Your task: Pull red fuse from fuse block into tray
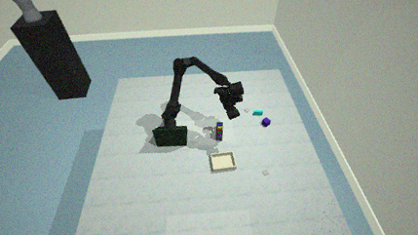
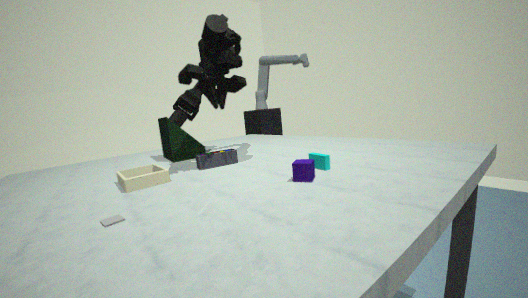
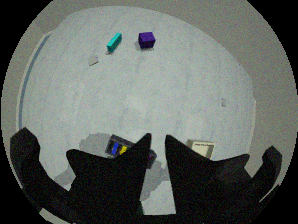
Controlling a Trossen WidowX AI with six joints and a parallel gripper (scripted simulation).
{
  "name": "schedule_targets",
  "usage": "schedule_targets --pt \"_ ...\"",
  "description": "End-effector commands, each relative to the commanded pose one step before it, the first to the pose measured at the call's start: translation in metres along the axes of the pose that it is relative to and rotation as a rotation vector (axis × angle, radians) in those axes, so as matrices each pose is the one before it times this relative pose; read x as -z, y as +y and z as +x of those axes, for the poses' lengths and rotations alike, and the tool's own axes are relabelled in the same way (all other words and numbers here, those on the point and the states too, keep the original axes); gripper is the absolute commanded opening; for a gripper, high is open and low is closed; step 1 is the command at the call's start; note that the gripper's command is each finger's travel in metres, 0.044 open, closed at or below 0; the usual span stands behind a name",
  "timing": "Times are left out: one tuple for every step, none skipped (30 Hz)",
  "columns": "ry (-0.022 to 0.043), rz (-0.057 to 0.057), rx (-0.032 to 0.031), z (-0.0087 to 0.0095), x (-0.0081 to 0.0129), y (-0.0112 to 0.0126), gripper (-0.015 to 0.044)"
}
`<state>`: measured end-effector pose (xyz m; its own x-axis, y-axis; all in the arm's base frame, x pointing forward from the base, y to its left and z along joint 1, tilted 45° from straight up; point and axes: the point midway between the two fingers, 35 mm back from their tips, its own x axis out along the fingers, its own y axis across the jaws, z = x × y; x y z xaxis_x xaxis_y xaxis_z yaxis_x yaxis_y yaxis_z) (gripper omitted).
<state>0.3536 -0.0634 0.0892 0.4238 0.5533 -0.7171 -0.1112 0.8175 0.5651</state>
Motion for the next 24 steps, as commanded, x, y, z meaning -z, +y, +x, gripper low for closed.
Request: schedule_targets --pt "0.22578 0.2366 -0.0862 0.0468 0.05716 0.01533 0.0073" --pt "0.04872 0.0498 -0.01088 0.01063 0.01085 0.00009 0.0073" --pt "0.02989 0.0305 -0.00565 0.00642 0.0076 0.00122 0.0073" --pt "0.0192 0.0195 -0.00309 0.00411 0.00484 0.00061 0.0073" --pt "0.00641 0.0065 -0.00094 0.00138 0.00161 0.00017 0.0073" --pt "0.0 0.0 0.0 0.0 0.0 0.0 0.0073" --pt "0.0 0.0 0.0 0.0 0.0 0.0 0.0073" --pt "0.0 0.0 0.0 0.0 0.0 0.0 0.0073" --pt "0.0 0.0 0.0 0.0 0.0 0.0 0.0073" --pt "0.0 0.0 0.0 0.0 0.0 0.0 0.0073" --pt "0.0 0.0 0.0 0.0 0.0 0.0 0.0073" --pt "0.0 0.0 0.0 0.0 0.0 0.0 0.0073" --pt "0.00006 0.0001 -0.00006 0.00001 0.00116 0.00136 0.0073" --pt "0.00004 0.0 -0.00005 0.00001 0.00087 0.001 0.0073" --pt "0.0 0.0 0.00001 0.00016 -0.00001 0.0 0.0073" --pt "-0.00001 0.0 0.00001 0.00033 -0.00002 0.0 0.0073" --pt "-0.00001 0.0 0.00002 0.00049 -0.00002 -0.00001 0.0073" --pt "-0.00001 0.0 0.00002 0.00064 -0.00003 -0.00001 0.0073" --pt "-0.00001 0.0 0.00002 0.00079 -0.00004 -0.00001 0.0073" --pt "-0.00001 0.0 0.00002 0.00092 -0.00004 -0.00001 0.0073" --pt "-0.00001 0.0 0.00002 0.00098 -0.00004 -0.00001 0.0073" --pt "-0.00001 0.0 0.00001 0.00099 -0.00003 0.0 0.0073" --pt "-0.00001 0.0 0.00001 0.00099 -0.00003 0.0 0.0073" --pt "-0.00001 0.0 0.00001 0.00099 0.00001 0.00006 0.0073"
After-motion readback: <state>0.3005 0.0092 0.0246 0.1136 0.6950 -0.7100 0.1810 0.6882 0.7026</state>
